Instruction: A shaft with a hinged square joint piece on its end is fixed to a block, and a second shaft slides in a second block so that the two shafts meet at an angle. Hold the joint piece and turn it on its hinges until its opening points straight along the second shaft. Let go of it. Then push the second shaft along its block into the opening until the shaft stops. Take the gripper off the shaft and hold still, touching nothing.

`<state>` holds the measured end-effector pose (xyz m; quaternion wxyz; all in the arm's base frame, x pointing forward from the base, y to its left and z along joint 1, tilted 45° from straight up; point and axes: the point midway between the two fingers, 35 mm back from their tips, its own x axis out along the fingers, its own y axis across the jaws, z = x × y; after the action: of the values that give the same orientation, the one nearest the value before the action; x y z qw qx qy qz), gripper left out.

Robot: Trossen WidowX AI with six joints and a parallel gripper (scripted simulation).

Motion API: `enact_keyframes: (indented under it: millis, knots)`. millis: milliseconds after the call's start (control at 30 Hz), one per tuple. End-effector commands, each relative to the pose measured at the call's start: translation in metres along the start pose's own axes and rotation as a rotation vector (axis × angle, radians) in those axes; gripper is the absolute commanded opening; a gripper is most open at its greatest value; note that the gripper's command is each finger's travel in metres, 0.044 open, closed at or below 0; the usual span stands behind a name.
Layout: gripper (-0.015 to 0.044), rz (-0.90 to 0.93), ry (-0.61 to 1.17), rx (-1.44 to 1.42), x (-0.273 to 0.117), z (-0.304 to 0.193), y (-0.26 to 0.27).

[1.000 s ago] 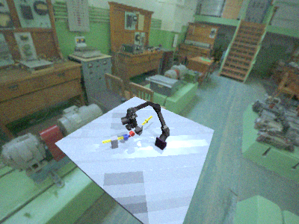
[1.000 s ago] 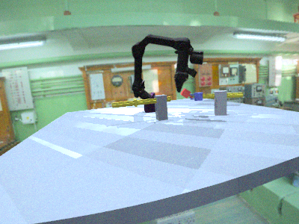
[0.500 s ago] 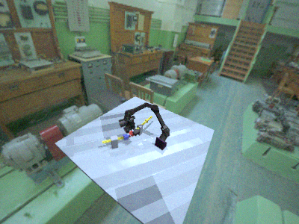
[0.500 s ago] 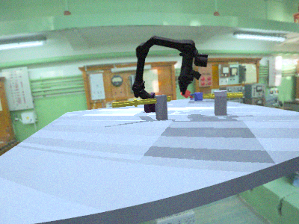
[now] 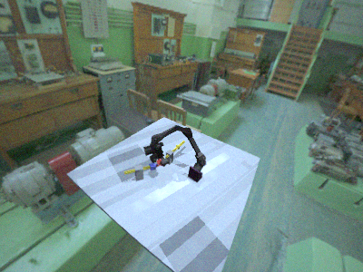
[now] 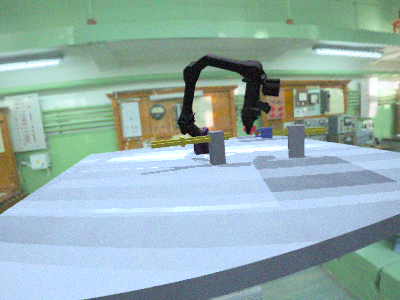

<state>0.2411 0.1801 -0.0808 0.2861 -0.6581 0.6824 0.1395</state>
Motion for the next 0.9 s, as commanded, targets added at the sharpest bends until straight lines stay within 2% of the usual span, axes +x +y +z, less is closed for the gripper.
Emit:
enact_keyframes:
  millis: [0, 167, 500, 867]
  knots:
    - [0.044, -0.001, 0.011, -0.009, 0.0095, -0.0021, 0.0007]
    - [0.044, -0.001, 0.012, -0.01, 0.0153, -0.0022, 0.0007]
    - [0.0182, -0.001, 0.012, -0.01, 0.0153, -0.0022, 0.0007]
    - [0.0182, -0.001, 0.012, -0.01, 0.0153, -0.0022, 0.0007]
